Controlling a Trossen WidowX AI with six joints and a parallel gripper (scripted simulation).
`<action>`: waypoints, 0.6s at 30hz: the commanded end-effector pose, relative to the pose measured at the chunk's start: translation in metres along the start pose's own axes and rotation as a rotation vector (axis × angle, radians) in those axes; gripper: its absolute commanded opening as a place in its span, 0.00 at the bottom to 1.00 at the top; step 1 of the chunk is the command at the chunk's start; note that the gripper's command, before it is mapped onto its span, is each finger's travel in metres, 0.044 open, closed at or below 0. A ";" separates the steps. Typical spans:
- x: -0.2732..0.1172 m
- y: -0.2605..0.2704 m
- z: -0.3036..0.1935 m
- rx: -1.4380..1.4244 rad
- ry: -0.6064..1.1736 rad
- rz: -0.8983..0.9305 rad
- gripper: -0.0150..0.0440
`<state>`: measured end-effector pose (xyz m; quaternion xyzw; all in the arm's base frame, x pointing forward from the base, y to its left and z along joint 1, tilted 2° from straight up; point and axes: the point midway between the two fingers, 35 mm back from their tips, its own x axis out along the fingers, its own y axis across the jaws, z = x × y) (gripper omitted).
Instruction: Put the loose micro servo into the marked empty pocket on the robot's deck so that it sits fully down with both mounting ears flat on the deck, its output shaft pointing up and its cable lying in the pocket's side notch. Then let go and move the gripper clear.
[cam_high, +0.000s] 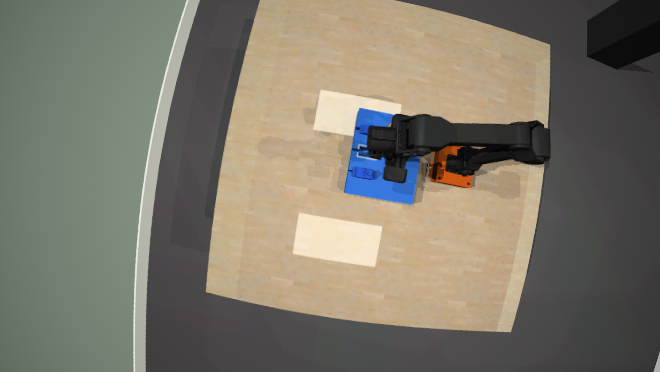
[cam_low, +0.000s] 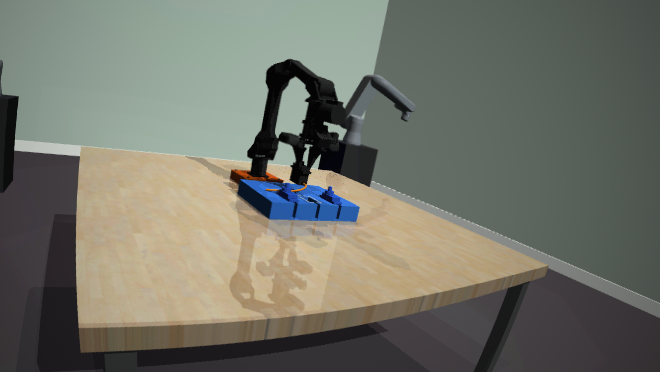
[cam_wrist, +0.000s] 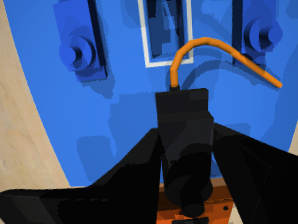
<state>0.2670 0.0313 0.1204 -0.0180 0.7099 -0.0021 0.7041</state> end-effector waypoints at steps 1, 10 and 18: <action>-0.003 0.000 0.016 -0.002 -0.012 0.004 0.25; -0.004 0.000 0.051 -0.002 -0.016 0.004 0.25; -0.004 0.000 0.078 -0.002 -0.018 0.004 0.25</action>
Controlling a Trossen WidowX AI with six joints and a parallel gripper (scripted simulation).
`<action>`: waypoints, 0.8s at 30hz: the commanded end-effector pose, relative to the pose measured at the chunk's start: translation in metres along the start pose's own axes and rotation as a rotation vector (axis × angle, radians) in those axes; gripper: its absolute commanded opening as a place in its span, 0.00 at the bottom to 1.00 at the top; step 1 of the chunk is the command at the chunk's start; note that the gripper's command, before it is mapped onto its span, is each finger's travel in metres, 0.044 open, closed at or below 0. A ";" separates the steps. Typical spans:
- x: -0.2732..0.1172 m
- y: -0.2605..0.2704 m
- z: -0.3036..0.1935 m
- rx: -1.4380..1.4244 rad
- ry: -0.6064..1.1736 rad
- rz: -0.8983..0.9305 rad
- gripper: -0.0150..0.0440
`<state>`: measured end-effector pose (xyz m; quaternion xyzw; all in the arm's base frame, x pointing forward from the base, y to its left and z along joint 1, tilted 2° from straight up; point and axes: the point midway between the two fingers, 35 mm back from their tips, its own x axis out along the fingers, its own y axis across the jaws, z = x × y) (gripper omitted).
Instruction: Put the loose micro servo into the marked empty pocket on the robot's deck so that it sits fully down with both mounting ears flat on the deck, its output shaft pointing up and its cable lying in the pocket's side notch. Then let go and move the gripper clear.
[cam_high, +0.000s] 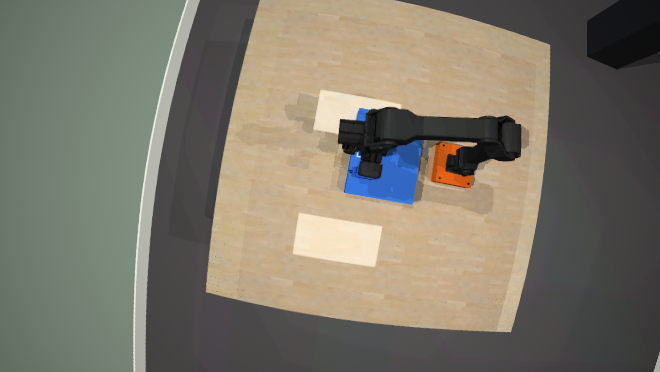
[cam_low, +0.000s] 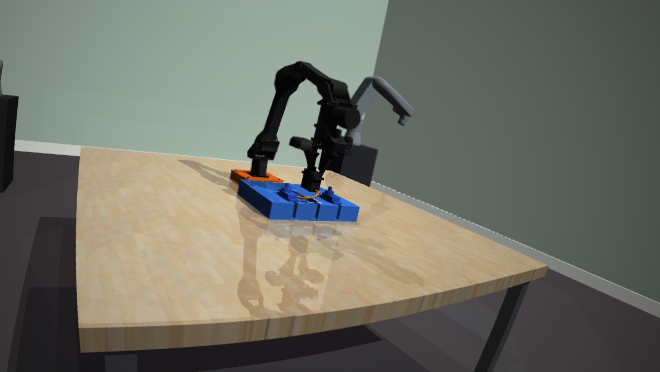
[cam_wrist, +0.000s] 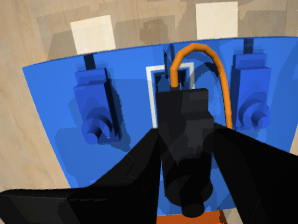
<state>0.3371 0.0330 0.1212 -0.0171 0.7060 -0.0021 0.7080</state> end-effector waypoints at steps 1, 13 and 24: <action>-0.003 0.000 0.008 -0.003 -0.007 0.003 0.25; 0.012 0.000 0.009 -0.003 -0.007 0.003 0.25; 0.017 0.000 0.010 -0.003 -0.007 0.003 0.25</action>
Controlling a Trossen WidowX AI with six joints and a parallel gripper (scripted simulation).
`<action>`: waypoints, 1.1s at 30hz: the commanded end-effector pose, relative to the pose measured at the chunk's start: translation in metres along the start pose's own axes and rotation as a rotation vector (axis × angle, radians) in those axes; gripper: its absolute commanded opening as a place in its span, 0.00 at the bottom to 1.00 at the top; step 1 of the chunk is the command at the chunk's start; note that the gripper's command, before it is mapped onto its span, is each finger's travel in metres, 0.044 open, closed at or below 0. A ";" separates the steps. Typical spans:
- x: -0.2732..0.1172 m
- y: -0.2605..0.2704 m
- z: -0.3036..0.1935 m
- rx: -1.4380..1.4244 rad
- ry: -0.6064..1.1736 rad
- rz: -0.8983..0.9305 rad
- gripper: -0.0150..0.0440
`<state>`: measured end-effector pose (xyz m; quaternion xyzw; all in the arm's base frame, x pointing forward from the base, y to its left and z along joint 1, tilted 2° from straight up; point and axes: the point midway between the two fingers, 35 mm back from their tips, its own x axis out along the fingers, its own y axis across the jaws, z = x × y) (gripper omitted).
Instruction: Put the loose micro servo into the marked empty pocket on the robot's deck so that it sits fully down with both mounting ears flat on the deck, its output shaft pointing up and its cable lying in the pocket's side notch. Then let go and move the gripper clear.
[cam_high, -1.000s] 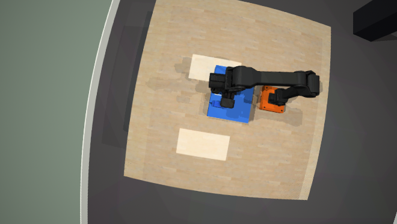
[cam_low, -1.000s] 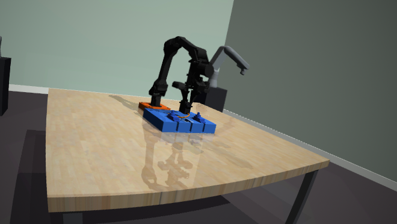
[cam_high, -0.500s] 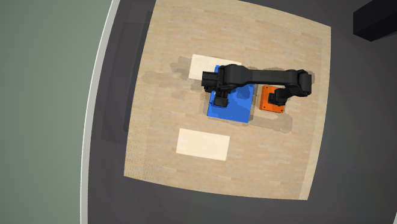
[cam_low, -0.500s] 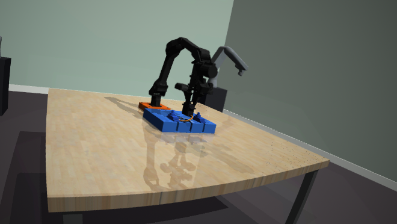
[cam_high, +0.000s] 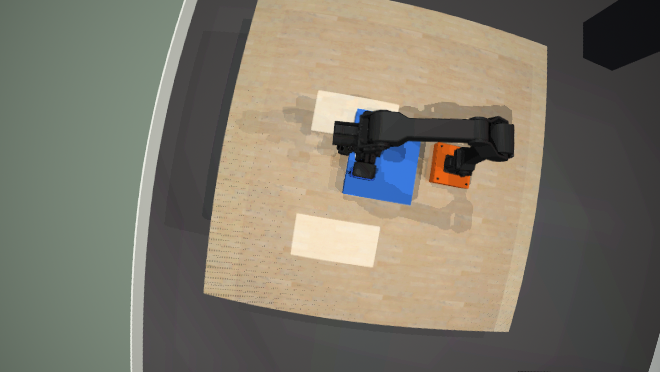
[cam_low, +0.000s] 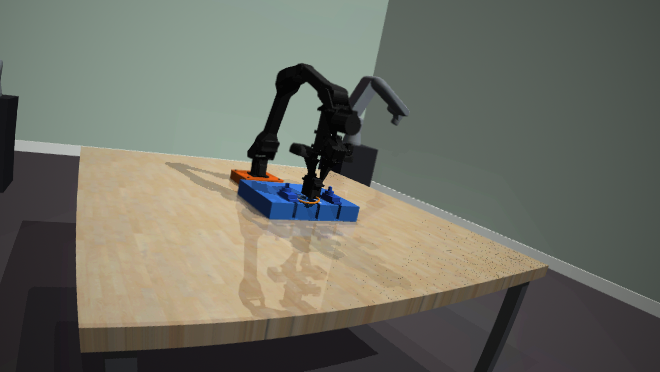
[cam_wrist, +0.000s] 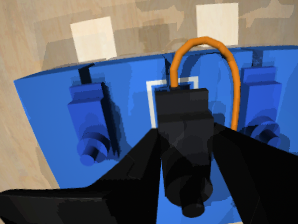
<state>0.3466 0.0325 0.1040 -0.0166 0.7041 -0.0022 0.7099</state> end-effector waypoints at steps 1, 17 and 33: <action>0.000 0.000 0.000 -0.004 -0.002 0.002 0.25; 0.013 0.000 0.000 -0.004 -0.002 0.002 0.25; 0.029 0.000 0.000 -0.004 -0.002 0.002 0.25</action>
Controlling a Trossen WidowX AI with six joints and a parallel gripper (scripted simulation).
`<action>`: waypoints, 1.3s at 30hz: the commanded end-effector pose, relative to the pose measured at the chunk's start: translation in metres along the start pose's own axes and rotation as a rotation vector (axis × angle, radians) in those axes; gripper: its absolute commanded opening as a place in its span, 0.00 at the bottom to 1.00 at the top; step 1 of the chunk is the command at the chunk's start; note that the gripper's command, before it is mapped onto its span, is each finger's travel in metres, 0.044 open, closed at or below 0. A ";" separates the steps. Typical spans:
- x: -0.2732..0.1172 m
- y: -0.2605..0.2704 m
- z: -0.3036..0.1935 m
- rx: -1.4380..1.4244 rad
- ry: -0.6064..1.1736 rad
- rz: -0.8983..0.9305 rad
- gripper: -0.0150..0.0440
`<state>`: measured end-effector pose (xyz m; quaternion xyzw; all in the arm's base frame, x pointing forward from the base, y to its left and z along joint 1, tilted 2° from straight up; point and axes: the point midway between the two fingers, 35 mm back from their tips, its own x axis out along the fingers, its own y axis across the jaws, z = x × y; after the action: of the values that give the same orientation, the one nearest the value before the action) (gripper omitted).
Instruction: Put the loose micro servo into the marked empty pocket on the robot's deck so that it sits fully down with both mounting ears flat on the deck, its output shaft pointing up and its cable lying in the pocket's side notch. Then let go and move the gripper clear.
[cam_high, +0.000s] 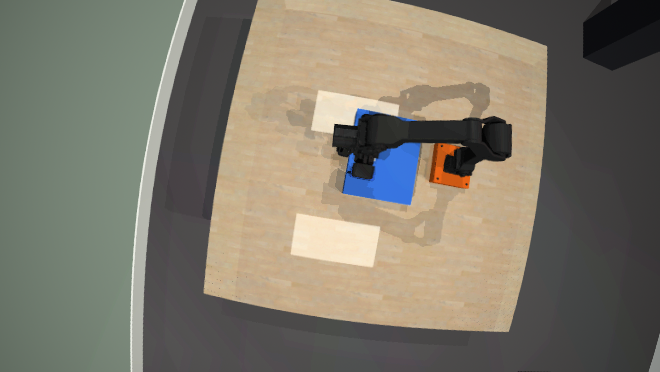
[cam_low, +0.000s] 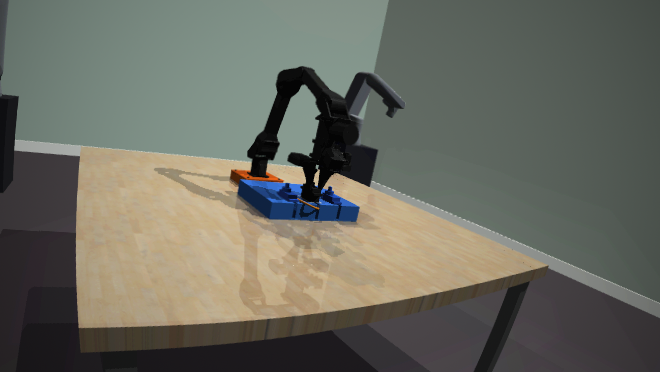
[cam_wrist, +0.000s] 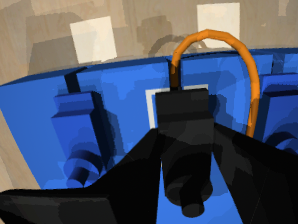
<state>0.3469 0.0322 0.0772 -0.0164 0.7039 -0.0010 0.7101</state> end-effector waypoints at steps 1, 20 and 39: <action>0.003 0.000 0.000 -0.002 -0.001 0.000 0.25; 0.022 0.000 0.000 -0.002 -0.001 0.000 0.25; -0.013 -0.001 -0.003 -0.002 -0.001 0.000 0.57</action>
<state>0.3441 0.0317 0.0859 -0.0166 0.7025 -0.0007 0.7114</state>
